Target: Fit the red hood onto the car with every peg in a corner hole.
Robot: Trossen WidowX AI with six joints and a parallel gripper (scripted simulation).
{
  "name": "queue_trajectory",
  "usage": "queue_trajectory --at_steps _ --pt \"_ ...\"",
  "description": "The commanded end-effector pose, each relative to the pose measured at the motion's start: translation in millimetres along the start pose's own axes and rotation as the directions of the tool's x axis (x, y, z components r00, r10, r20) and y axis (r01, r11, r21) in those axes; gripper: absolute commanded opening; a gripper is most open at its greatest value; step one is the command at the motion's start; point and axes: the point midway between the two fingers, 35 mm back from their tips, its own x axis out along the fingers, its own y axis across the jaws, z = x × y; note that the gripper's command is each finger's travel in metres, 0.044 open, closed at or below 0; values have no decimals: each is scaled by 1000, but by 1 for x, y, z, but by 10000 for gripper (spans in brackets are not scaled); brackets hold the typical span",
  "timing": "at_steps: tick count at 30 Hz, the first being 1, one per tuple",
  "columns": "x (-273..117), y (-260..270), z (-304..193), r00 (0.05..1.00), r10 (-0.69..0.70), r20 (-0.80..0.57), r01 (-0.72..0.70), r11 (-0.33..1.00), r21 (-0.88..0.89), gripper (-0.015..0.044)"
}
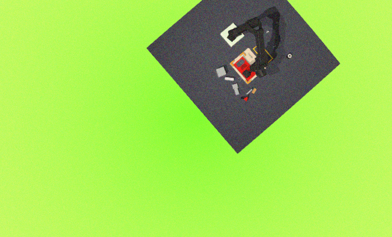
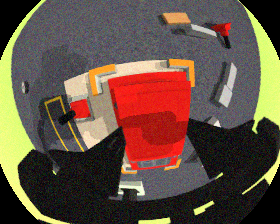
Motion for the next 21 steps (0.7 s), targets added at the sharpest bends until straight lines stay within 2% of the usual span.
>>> queue_trajectory --at_steps 1,21 --pt "2 -1 0 1000 -4 -1 4 1000 -2 0" --pt "9 0 0 1000 -4 -1 4 1000 -2 0"
